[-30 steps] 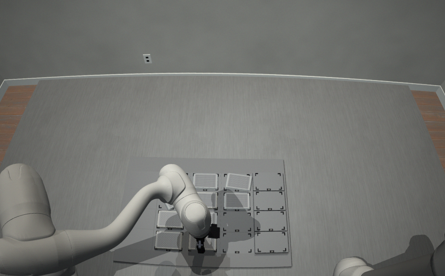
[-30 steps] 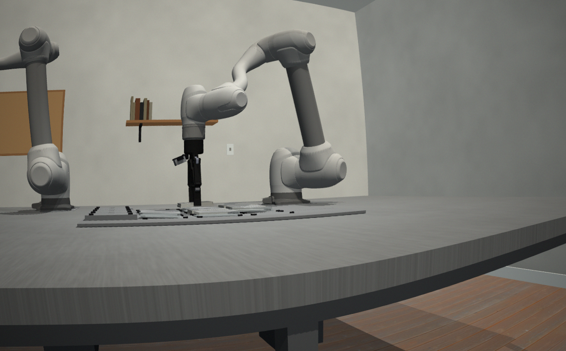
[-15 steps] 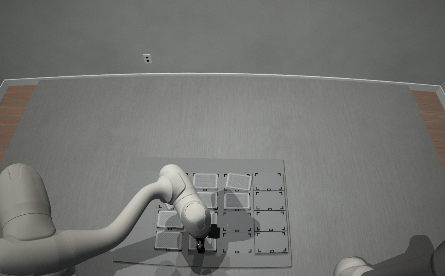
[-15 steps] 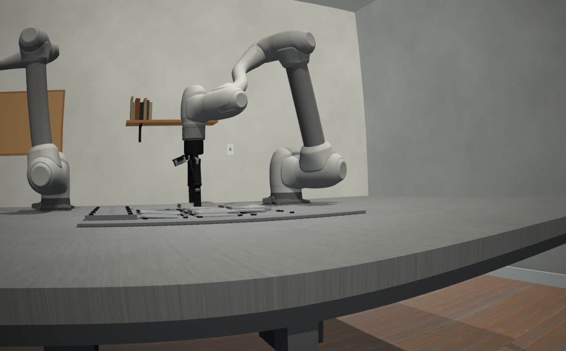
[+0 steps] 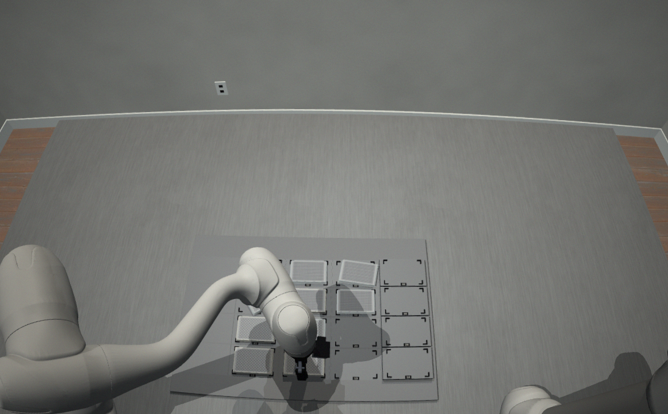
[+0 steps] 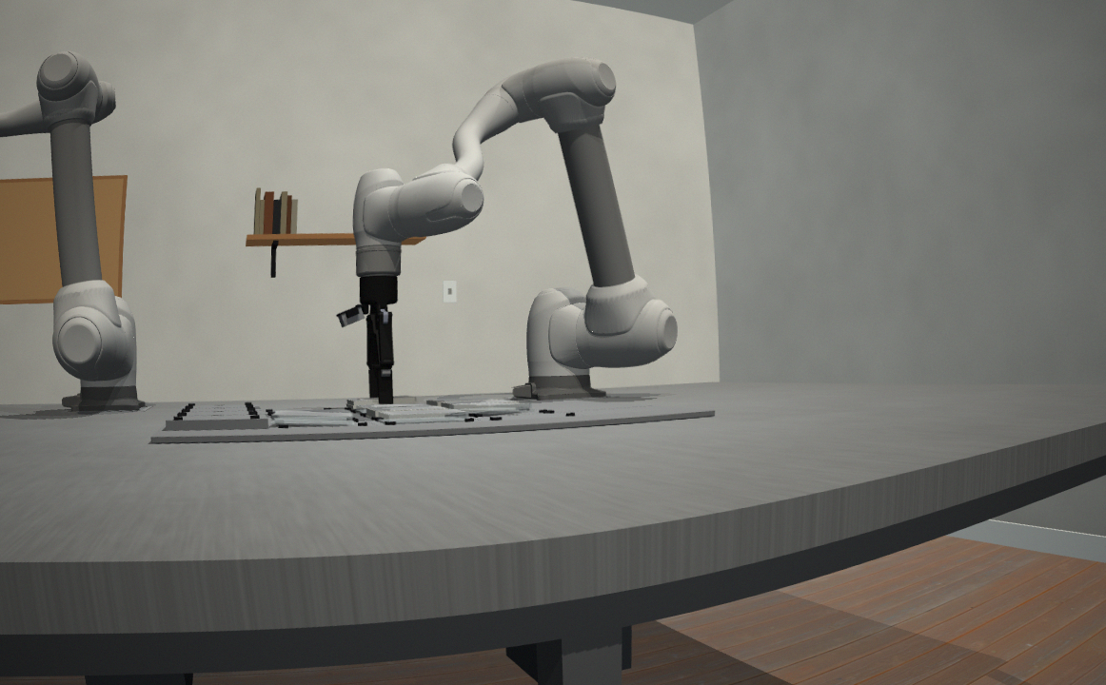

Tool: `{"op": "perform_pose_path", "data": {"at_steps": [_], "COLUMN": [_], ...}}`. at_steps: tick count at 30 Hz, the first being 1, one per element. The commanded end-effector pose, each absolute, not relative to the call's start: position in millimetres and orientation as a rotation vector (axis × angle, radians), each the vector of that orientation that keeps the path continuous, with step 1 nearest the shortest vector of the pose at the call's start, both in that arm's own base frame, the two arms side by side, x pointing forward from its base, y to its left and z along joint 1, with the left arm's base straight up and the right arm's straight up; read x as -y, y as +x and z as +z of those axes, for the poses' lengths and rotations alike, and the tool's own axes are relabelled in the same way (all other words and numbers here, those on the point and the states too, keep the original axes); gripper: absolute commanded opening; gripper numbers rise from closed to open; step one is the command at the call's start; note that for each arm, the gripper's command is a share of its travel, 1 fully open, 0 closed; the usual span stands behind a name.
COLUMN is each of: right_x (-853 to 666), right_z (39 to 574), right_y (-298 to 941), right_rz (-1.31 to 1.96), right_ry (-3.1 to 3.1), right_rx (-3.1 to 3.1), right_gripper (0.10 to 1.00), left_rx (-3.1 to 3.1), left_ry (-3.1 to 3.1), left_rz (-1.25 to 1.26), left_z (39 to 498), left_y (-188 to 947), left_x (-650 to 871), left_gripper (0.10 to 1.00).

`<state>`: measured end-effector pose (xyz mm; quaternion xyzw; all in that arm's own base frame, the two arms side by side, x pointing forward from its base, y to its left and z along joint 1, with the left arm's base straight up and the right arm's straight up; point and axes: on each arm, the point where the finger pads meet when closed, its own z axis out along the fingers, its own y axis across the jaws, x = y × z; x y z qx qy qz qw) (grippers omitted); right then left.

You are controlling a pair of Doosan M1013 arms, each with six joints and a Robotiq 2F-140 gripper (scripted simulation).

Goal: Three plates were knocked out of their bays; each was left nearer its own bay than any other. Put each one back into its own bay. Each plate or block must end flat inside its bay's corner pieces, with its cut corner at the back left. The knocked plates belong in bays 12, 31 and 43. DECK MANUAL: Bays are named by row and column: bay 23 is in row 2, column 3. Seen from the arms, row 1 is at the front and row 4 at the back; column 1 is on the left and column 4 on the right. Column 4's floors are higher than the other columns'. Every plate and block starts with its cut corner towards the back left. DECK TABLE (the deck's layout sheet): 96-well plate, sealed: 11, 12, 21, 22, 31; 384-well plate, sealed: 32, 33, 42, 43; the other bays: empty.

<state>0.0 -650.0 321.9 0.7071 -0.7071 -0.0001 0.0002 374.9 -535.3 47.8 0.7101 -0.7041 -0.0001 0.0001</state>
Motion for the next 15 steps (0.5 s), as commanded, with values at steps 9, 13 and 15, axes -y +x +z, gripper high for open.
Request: {"op": "perform_pose_path", "data": {"at_steps": [9, 13, 15], "right_x": [650.3, 650.3, 650.3], "right_z": [322.8, 322.8, 322.8], "right_y": [0.1, 0.1, 0.1], "right_rz": [0.002, 0.002, 0.002], "right_ry": [2.221, 2.221, 2.221], "right_rx": [2.221, 2.221, 2.221], "right_gripper": [1.000, 1.000, 1.000], "left_rx": [2.212, 2.212, 2.212], "left_ry": [2.231, 2.231, 2.231], "left_rz": [0.002, 0.002, 0.002], "left_z": [45.8, 45.1, 45.1], "left_y": [375.2, 375.2, 375.2], "left_x": [535.6, 535.6, 535.6], "left_gripper": [0.099, 0.099, 0.099]}}
